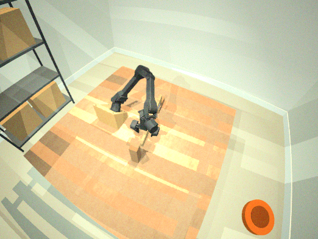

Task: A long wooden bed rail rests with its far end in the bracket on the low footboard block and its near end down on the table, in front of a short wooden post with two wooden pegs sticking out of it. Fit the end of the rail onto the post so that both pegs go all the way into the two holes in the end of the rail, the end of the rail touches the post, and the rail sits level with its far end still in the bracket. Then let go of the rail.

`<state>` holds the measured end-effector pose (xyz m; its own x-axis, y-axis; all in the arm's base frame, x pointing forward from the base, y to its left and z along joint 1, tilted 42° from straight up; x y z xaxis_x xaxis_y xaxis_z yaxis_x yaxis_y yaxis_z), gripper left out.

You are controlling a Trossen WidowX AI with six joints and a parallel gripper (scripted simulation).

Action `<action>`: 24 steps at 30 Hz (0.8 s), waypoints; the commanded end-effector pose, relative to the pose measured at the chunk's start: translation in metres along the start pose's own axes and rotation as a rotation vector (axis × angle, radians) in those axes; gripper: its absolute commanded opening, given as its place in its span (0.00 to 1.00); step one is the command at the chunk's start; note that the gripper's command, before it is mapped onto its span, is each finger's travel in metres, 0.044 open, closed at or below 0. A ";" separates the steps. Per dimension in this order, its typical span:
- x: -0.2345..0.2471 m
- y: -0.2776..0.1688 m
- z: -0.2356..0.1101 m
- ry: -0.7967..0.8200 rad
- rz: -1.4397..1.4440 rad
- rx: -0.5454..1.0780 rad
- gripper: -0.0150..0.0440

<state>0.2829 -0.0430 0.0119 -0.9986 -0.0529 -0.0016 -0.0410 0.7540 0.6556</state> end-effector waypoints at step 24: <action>0.003 0.001 0.045 0.005 0.006 -0.009 1.00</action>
<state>0.2810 -0.0171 -0.0165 -0.9986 -0.0528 -0.0022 -0.0412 0.7521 0.6577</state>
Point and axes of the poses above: the point midway between the two fingers, 35 mm back from their tips, its own z axis out along the fingers, its own x axis across the jaws, y = z × x, the point moved 7 cm from there along -z, back along the fingers, and after that the axes turned 10 degrees about z, right-handed, at the moved point
